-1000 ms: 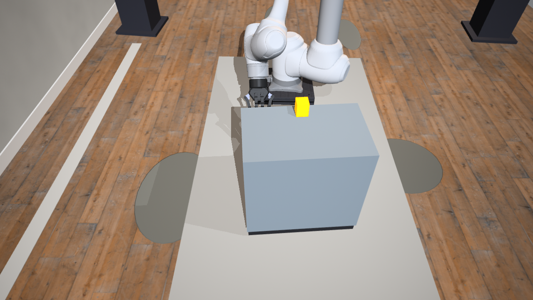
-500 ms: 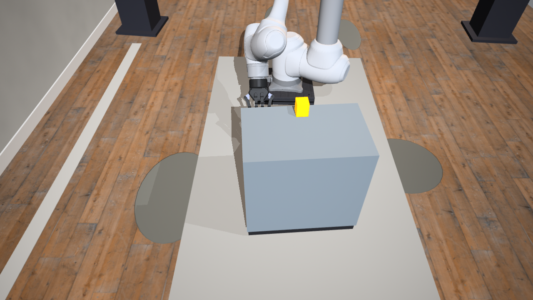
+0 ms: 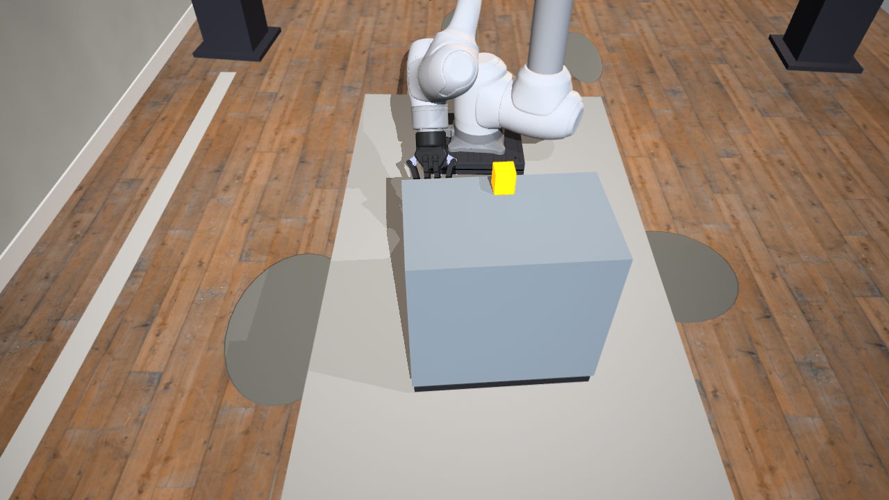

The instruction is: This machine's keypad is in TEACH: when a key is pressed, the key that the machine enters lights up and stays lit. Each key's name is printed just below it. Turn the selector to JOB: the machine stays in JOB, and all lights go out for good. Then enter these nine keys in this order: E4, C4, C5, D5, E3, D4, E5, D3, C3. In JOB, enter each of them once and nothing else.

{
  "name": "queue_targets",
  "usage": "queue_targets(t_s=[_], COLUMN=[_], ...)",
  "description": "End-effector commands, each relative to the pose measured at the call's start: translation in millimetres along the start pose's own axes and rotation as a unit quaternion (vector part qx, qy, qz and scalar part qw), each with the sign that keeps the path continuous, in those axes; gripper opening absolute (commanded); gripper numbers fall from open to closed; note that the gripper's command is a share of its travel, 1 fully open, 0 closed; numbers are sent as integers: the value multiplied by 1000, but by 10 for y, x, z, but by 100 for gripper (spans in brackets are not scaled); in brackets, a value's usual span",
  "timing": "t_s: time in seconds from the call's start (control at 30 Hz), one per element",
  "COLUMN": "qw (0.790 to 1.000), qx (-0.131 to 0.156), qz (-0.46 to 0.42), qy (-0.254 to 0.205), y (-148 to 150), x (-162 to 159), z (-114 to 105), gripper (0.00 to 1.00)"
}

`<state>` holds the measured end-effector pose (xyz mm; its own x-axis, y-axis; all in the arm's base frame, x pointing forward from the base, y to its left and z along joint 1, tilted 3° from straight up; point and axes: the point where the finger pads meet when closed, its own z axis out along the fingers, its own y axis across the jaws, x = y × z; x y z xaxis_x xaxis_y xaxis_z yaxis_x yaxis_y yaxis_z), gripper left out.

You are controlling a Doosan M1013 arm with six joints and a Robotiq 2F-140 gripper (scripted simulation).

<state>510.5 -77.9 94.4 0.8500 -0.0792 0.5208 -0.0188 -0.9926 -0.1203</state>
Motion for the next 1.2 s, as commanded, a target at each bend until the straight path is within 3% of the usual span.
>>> queue_targets(t_s=[0.0, 0.3, 0.67, 0.73, 1.17], qw=[999, 988, 944, 944, 860], qx=[0, 0, 0, 0, 0], qz=[49, 152, 330, 330, 510], qy=[0, 0, 0, 0, 0], y=[0, 0, 0, 0, 0], x=[0, 0, 0, 0, 0], z=[1, 1, 1, 1, 1], gripper=[0, 0, 0, 0, 0])
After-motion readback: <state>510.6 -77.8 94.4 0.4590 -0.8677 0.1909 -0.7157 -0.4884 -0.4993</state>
